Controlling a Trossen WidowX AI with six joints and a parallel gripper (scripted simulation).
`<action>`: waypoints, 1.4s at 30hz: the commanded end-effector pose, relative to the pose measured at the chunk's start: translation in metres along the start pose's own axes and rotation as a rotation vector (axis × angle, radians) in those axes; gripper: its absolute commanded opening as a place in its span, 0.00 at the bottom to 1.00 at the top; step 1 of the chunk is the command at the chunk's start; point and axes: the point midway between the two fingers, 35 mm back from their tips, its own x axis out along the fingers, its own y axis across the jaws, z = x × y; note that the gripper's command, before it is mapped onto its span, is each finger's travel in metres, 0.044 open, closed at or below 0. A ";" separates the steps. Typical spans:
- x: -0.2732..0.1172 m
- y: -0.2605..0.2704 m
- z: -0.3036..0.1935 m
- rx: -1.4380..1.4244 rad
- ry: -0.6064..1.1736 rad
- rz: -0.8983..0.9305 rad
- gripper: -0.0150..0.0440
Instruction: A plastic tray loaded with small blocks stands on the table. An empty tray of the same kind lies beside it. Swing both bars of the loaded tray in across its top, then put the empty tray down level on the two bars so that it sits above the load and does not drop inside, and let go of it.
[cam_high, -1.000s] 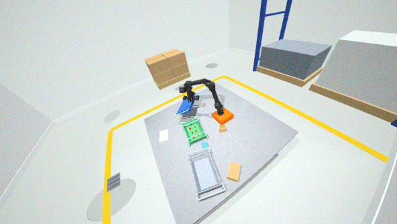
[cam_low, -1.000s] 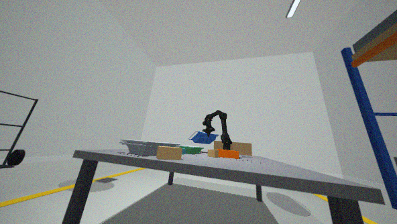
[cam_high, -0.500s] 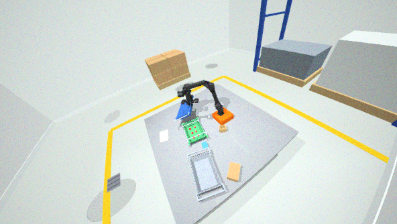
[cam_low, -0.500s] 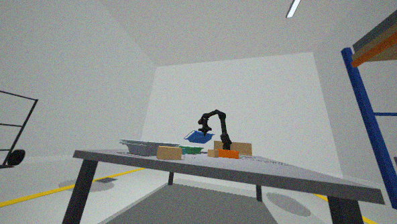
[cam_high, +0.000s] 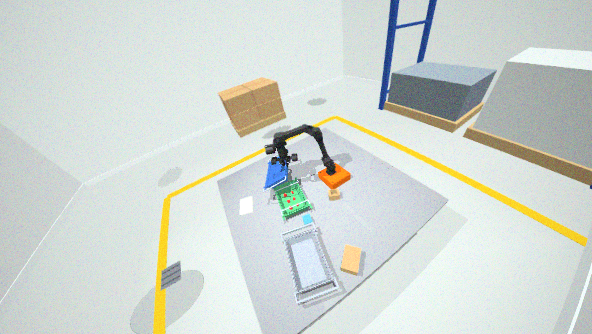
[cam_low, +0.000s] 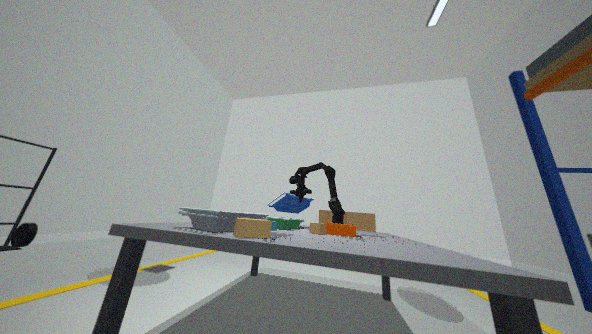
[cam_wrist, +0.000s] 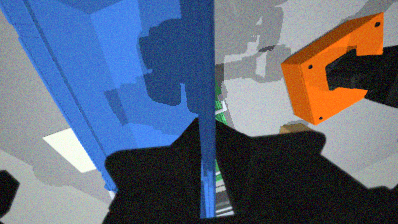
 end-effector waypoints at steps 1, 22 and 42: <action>-0.001 0.001 -0.016 -0.029 0.000 0.010 0.25; 0.000 -0.019 -0.095 -0.208 0.001 0.009 0.25; 0.000 -0.046 -0.149 -0.340 0.000 0.008 0.25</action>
